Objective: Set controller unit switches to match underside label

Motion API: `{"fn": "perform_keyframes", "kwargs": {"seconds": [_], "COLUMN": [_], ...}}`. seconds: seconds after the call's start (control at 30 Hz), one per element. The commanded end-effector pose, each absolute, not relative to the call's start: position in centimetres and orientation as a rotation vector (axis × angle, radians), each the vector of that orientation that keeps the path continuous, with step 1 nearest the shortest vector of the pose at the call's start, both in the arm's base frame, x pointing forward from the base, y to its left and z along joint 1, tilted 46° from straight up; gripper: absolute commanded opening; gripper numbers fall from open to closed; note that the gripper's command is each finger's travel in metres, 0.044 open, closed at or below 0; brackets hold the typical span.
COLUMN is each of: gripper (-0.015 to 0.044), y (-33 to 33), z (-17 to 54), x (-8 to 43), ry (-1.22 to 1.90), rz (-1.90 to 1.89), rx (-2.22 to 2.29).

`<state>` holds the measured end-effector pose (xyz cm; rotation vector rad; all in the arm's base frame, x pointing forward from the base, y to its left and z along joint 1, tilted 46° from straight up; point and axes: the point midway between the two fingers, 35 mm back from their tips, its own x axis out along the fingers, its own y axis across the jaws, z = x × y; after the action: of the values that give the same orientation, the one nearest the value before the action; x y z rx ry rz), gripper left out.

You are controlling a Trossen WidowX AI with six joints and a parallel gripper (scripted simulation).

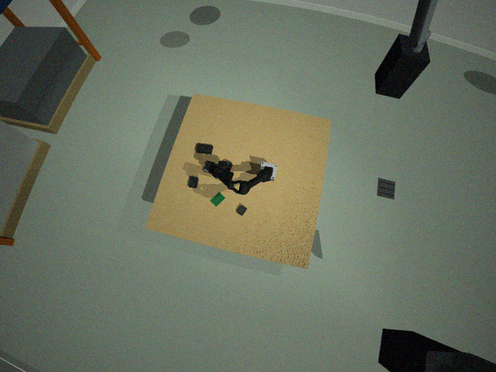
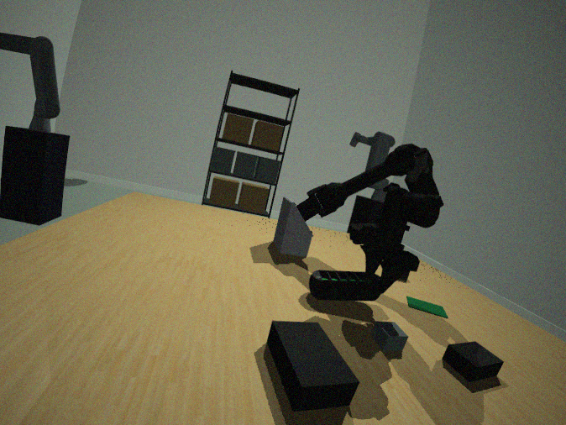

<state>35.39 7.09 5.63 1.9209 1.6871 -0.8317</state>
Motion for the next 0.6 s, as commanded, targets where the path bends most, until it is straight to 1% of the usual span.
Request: {"fn": "perform_keyframes", "kwargs": {"seconds": [0.0,0.57], "gripper": [0.0338,0.0338], "y": [7.21,8.04], "z": [5.07,4.27], "x": [35.09,35.16], "ry": [1.691,1.691], "rz": [-0.856,-0.855], "rx": [1.924,1.925]}}
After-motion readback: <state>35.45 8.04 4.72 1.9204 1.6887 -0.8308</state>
